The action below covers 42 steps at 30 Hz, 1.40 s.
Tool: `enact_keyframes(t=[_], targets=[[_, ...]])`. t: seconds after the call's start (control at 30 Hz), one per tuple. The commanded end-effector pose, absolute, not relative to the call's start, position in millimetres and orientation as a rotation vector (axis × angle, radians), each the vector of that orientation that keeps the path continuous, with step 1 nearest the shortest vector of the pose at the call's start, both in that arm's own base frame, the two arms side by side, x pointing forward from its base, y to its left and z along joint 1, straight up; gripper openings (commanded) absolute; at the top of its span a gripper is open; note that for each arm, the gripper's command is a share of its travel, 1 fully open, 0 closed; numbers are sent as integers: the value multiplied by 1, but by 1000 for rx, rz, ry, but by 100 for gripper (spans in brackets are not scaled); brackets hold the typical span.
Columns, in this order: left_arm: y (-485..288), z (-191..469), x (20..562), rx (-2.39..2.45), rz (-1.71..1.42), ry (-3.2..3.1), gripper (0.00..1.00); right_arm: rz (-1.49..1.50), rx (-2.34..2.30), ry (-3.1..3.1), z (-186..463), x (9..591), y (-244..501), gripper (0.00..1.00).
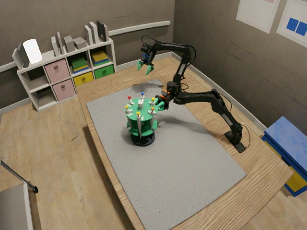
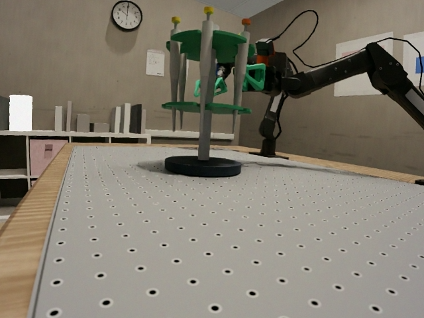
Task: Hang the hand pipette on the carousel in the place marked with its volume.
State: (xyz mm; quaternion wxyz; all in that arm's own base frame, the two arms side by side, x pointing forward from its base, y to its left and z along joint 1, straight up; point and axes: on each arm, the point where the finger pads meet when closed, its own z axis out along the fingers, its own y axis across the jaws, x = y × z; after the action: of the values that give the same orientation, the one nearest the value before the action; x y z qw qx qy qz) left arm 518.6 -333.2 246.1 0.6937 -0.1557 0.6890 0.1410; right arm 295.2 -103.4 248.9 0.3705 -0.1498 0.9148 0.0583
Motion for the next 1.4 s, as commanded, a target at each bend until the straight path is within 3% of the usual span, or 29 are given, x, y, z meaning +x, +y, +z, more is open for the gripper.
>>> enact_keyframes(t=[0.0,0.3,0.33,1.37], targets=[[-324,275,521,-386,293,1513,12,152,-391,2322,253,299,-106,100],[-324,275,521,-386,293,1513,12,152,-391,2322,253,299,-106,100],[-324,275,521,-386,293,1513,50,152,-391,2322,253,299,-106,100],[-327,275,520,-384,288,1513,50,152,-391,2322,253,299,-106,100]])
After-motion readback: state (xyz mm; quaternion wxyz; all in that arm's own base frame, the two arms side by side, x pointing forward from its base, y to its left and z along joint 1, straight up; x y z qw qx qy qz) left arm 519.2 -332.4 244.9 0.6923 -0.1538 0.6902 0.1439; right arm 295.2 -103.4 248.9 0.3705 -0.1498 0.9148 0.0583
